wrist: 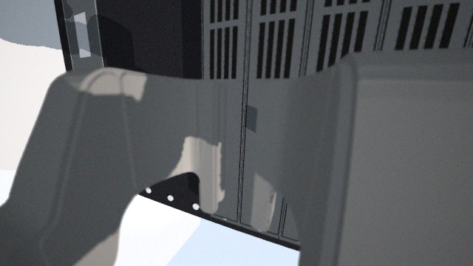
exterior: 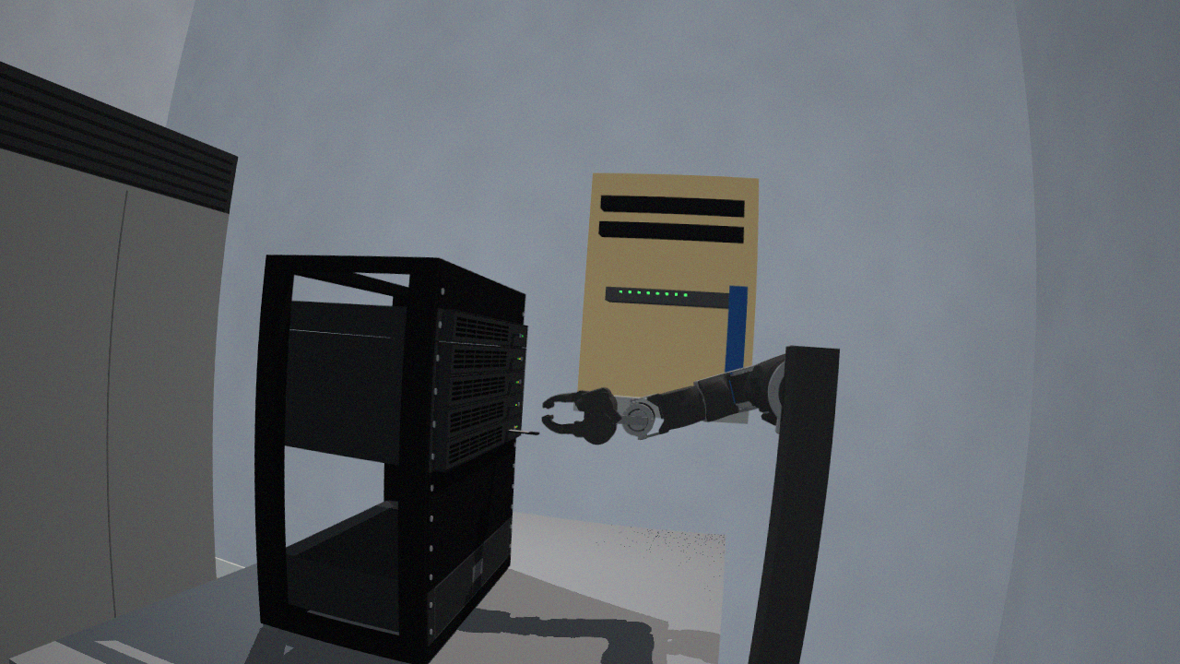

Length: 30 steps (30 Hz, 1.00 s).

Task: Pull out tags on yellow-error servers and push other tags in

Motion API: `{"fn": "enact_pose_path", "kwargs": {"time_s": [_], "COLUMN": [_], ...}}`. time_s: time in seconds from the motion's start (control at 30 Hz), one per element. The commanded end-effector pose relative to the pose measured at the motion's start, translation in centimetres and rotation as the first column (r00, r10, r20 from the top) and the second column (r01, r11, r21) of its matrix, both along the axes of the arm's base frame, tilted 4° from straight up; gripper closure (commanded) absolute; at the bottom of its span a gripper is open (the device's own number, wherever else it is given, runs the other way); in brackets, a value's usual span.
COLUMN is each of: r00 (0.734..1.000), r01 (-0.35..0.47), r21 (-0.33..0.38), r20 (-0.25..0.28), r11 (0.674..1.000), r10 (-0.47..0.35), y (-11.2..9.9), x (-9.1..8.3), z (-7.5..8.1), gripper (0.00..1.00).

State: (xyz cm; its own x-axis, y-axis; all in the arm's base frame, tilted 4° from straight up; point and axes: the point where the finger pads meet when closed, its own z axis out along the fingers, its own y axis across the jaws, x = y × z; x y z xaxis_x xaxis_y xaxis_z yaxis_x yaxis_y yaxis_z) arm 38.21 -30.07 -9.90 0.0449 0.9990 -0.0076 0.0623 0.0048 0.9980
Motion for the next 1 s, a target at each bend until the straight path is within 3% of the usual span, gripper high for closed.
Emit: {"fn": "enact_pose_path", "kwargs": {"time_s": [0.0,0.13,0.2,0.4,0.97], "r00": [1.0,1.0,1.0,1.0,1.0], "r01": [-0.005,-0.005,-0.005,-0.005,-0.004], "r21": [-0.002,-0.002,-0.002,-0.001,-0.002], "r20": [-0.002,-0.003,-0.003,-0.003,-0.003], "r11": [1.0,1.0,1.0,1.0,1.0], "r10": [0.005,0.005,0.005,0.005,0.004], "y": [0.0,-0.2,-0.2,-0.3,-0.3], "x": [0.7,3.2,3.2,5.6,5.9], "z": [0.2,0.0,0.0,-0.1,-0.1], "gripper": [0.9,0.9,0.9,0.9,0.9]}}
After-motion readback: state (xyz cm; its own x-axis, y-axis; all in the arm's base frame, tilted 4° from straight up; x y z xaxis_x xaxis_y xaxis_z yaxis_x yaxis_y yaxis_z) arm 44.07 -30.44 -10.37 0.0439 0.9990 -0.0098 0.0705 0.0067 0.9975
